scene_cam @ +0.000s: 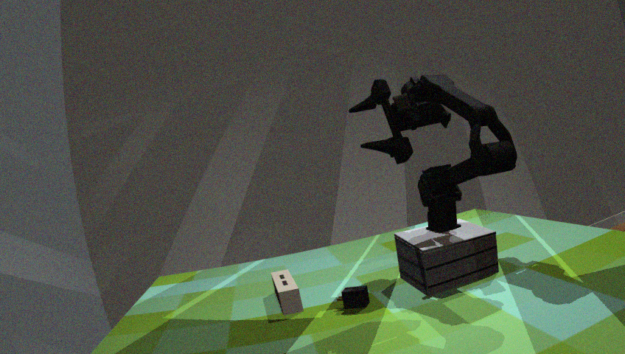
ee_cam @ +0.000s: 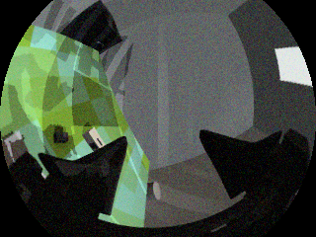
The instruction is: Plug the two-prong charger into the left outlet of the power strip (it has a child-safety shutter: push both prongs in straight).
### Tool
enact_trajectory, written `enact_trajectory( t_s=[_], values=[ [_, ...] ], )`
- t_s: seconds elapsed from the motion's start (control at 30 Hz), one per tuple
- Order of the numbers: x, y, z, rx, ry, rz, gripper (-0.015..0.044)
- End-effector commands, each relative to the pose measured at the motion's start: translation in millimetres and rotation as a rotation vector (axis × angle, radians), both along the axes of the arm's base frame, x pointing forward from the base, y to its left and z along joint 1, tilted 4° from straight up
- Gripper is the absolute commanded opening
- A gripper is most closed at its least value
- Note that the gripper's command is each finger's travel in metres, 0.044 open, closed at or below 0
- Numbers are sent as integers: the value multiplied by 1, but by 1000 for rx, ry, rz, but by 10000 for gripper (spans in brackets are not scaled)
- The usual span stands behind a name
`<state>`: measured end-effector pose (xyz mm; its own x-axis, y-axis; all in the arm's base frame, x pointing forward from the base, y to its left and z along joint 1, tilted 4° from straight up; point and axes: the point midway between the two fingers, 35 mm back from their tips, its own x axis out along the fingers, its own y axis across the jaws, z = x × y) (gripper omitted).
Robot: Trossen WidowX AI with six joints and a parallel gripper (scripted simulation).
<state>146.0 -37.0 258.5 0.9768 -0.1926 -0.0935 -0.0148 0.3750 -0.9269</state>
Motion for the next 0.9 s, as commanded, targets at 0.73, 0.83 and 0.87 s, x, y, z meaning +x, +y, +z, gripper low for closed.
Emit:
enact_trajectory(
  t_s=[0.73,0.83,0.87],
  values=[
    [3,-20,-15,372,105,36,440],
    [4,-22,-18,446,125,41,440],
    [5,-23,-20,470,132,42,440]
  ],
)
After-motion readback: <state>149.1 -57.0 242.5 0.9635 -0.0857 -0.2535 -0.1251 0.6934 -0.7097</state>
